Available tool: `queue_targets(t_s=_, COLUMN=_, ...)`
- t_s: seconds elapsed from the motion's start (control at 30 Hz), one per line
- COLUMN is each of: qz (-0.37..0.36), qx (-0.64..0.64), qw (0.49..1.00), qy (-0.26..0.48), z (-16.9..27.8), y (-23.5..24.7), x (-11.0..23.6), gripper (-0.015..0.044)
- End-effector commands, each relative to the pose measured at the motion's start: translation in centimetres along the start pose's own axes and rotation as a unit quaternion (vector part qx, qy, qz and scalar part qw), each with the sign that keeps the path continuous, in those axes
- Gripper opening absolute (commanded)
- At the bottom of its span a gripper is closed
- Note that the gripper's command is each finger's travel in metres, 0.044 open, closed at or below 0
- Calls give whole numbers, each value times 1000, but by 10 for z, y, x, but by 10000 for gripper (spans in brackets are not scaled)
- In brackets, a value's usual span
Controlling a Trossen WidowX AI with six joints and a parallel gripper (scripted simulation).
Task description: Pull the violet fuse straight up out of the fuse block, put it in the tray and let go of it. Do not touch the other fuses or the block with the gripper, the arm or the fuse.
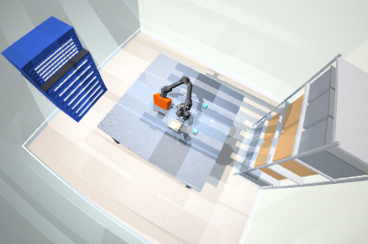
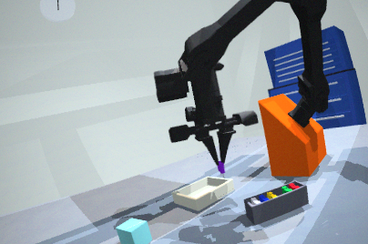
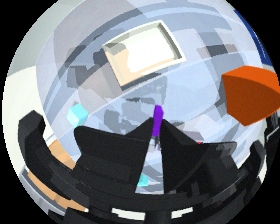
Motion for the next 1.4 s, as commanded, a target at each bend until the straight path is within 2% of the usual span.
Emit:
queue_targets(t_s=0.0, qz=1, qx=0, qw=1000, qy=-2, z=-16, y=9, x=0, gripper=0)
queue_targets(t_s=0.57, qz=7, qx=4, qw=1000, qy=3, z=-98, y=44, x=-10, gripper=0)
queue_targets(t_s=1.37, qz=7, qx=4, qw=1000, qy=4, z=-98, y=44, x=-44, gripper=0)
Point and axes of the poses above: the point midway between the two fingers, 35 mm back from their tips, its own x axis back along the fingers, its own y axis across the jaws, z = x × y, the point moved 7 cm from there along x, back along the fingers, and after that the axes turned 3 degrees about -x, right-handed, at the moved point
